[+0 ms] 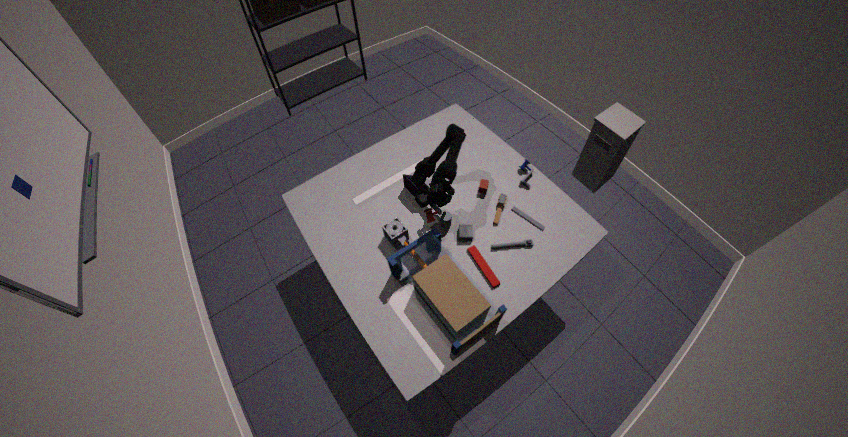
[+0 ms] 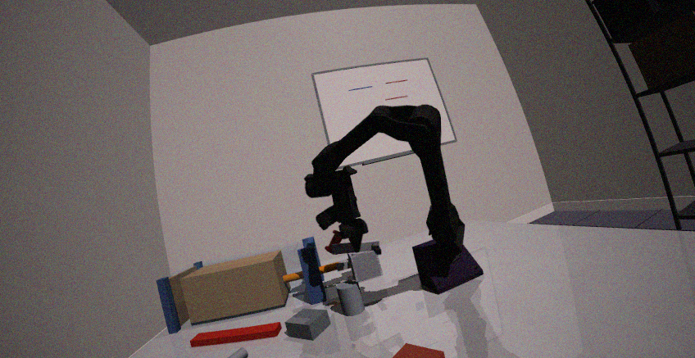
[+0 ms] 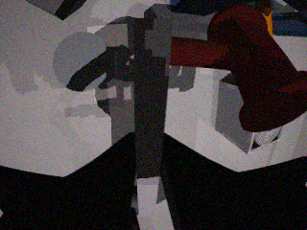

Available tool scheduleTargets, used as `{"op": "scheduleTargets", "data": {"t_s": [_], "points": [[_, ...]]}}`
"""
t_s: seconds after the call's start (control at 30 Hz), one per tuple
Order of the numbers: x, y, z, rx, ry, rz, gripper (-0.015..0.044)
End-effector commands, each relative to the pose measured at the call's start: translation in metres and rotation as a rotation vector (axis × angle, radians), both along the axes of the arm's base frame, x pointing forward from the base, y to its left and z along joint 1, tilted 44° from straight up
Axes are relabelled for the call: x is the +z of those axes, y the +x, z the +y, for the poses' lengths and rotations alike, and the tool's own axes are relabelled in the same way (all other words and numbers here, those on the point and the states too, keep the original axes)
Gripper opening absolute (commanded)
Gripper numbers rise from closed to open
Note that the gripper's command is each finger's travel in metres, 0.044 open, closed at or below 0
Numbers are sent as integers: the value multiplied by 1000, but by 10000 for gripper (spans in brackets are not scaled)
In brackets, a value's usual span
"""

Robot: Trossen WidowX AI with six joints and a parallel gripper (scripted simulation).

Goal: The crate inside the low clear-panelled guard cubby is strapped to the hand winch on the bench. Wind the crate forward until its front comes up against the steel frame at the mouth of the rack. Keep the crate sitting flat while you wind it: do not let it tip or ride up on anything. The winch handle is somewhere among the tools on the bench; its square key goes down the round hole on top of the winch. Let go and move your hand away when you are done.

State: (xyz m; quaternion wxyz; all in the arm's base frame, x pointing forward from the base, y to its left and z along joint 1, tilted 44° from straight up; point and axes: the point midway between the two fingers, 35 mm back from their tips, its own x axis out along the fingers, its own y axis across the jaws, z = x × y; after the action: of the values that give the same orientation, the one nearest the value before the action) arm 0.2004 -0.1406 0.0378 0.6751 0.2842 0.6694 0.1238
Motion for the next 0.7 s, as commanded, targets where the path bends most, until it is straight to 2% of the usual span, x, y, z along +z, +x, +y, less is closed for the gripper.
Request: {"op": "scheduleTargets", "data": {"t_s": [0.0,0.67], "points": [[1,-1,-1,3,-77,20,0],[1,-1,0,24,-402,95,0]]}}
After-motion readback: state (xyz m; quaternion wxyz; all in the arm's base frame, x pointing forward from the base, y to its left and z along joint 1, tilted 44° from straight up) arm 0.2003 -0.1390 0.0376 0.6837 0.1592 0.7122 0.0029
